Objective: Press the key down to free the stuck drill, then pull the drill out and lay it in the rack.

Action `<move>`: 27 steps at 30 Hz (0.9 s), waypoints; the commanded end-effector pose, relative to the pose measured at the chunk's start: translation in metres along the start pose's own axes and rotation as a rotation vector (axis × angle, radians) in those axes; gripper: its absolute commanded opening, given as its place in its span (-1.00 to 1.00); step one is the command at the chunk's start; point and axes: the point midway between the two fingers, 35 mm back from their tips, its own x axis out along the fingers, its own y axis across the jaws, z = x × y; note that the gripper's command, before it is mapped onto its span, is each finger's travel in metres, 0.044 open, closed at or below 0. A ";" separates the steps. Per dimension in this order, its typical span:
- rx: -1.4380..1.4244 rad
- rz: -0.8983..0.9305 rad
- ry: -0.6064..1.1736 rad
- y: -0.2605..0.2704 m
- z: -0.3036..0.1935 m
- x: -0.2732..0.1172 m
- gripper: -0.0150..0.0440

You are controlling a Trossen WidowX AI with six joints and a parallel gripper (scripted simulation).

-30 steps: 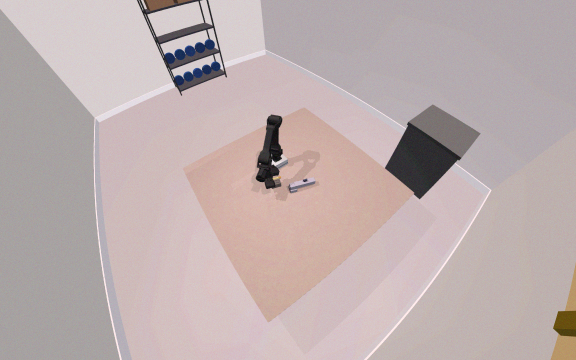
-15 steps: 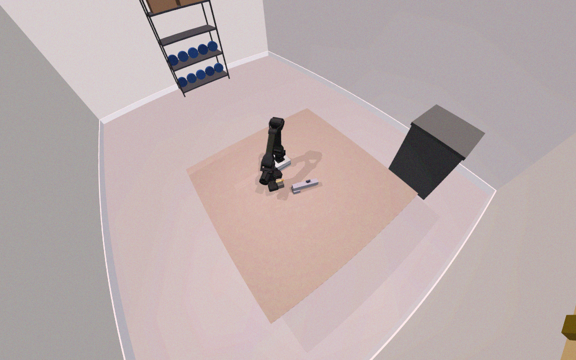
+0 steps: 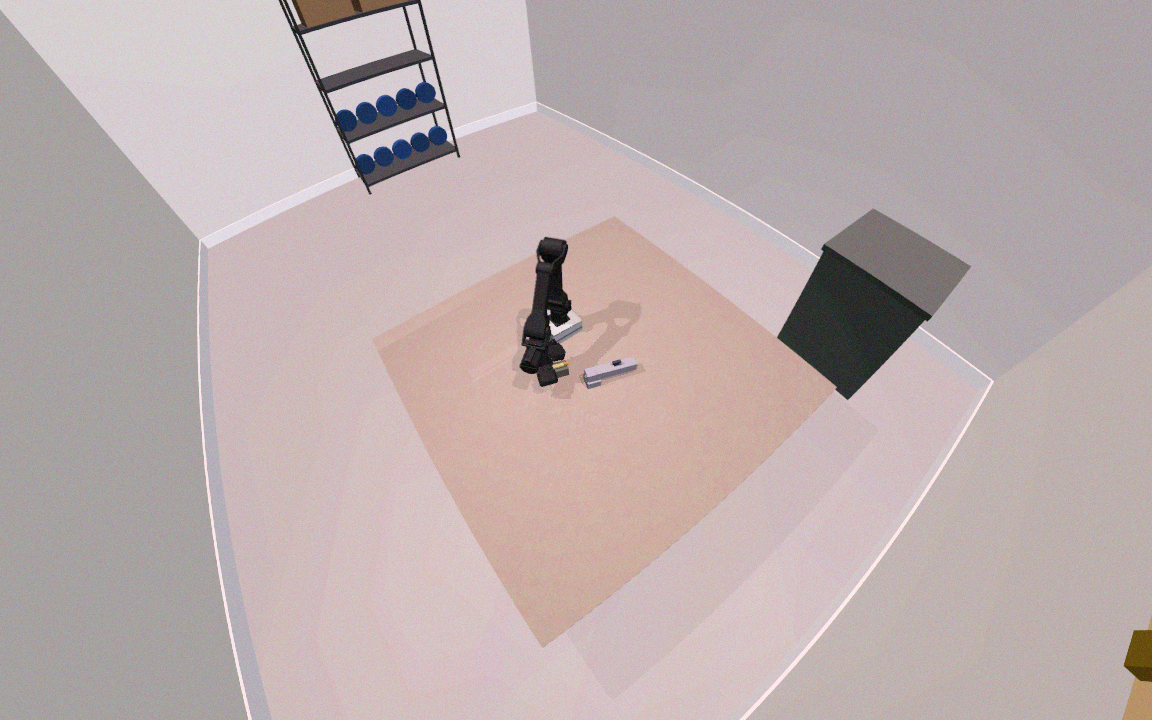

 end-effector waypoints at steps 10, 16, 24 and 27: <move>-0.002 -0.002 -0.001 -0.001 0.000 0.003 0.13; -0.002 -0.002 -0.001 -0.001 0.000 0.003 0.67; 0.001 -0.001 -0.001 0.000 0.001 -0.020 1.00; 0.001 -0.001 -0.001 0.001 0.001 -0.033 1.00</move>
